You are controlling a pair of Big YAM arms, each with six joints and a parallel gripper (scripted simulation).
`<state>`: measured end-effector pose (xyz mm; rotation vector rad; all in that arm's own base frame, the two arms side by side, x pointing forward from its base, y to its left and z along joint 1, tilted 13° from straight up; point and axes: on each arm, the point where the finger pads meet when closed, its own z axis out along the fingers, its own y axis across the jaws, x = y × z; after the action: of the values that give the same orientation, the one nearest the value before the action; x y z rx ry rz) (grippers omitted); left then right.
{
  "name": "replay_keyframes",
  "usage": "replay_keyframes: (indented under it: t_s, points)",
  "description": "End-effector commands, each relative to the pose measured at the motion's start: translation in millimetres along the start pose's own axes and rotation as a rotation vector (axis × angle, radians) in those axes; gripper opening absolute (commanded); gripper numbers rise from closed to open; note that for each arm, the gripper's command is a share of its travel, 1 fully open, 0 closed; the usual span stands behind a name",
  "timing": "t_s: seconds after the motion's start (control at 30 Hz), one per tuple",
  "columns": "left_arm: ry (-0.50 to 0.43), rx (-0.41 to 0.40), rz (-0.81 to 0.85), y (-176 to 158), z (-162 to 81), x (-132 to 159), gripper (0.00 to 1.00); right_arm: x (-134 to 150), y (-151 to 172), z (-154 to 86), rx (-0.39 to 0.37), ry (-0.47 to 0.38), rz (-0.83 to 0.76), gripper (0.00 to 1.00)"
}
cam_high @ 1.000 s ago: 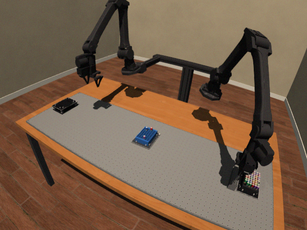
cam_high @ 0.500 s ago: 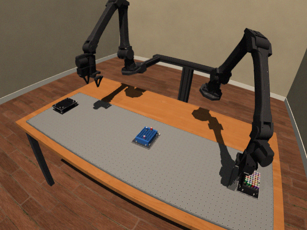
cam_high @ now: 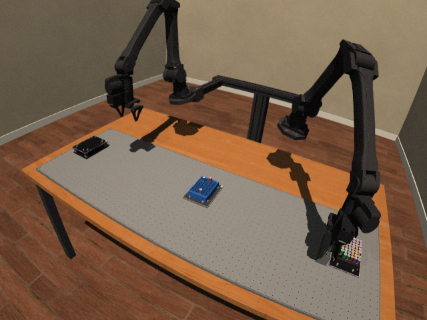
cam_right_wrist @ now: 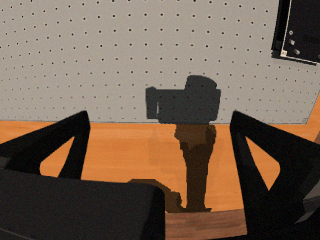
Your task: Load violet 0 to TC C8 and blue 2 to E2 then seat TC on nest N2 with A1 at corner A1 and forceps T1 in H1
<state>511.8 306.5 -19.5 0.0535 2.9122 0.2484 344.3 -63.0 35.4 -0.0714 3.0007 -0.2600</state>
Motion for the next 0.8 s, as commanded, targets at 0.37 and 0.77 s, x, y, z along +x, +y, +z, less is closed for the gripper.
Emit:
replay_keyframes:
  t_s: [0.37,0.77]
  points:
    - [-0.038,-0.023,0.0,16.6,3.2,-17.5,0.07,-33.2,-10.1,-19.1,0.015,-0.078,0.031,1.0]
    - [-0.038,-0.023,0.0,16.7,6.0,-17.6,0.07,-33.2,-10.1,-19.1,0.015,-0.078,0.031,1.0]
